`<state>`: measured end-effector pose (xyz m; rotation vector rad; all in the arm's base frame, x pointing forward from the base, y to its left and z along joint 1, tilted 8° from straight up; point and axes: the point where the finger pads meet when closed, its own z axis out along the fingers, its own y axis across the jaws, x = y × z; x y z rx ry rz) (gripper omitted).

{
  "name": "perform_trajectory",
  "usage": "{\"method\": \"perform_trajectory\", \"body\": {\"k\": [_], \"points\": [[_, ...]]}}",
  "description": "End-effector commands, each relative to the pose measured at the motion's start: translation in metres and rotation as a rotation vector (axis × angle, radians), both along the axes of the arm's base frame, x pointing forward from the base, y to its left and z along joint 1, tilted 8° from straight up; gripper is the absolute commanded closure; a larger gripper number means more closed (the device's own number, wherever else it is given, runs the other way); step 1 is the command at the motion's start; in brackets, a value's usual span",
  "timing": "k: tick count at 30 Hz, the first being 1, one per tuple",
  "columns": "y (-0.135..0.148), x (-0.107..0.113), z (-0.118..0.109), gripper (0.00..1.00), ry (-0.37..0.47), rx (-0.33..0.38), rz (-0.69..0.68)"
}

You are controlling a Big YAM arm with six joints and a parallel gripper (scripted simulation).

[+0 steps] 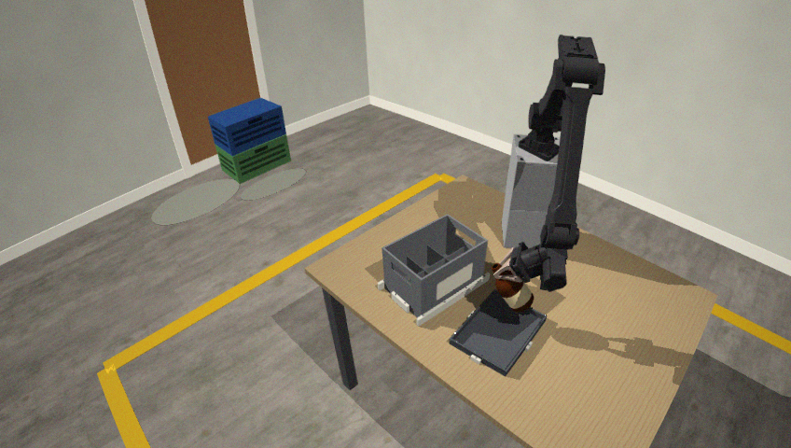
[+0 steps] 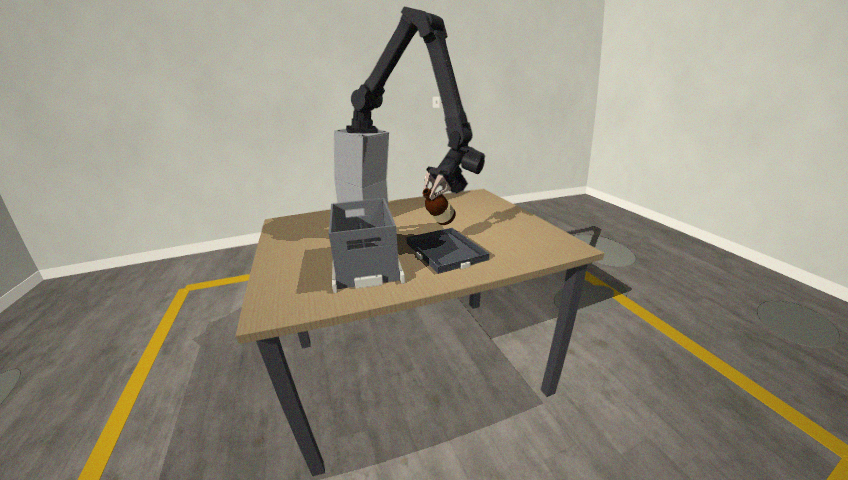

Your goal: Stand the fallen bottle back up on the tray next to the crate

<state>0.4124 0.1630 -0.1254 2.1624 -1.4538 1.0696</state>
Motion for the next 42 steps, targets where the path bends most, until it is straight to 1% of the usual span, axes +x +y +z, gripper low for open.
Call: {"method": "perform_trajectory", "body": {"k": [1, 35, 40, 42], "points": [[0.0105, 0.0085, 0.0081, 1.0, -0.027, 0.008, 0.0], [0.0105, 0.0084, 0.0079, 1.0, -0.026, 0.007, 0.0], [0.0097, 0.0049, 0.0021, 1.0, -0.017, -0.006, 0.002], [0.01, 0.0053, 0.003, 1.0, -0.021, -0.009, 0.001]]}}
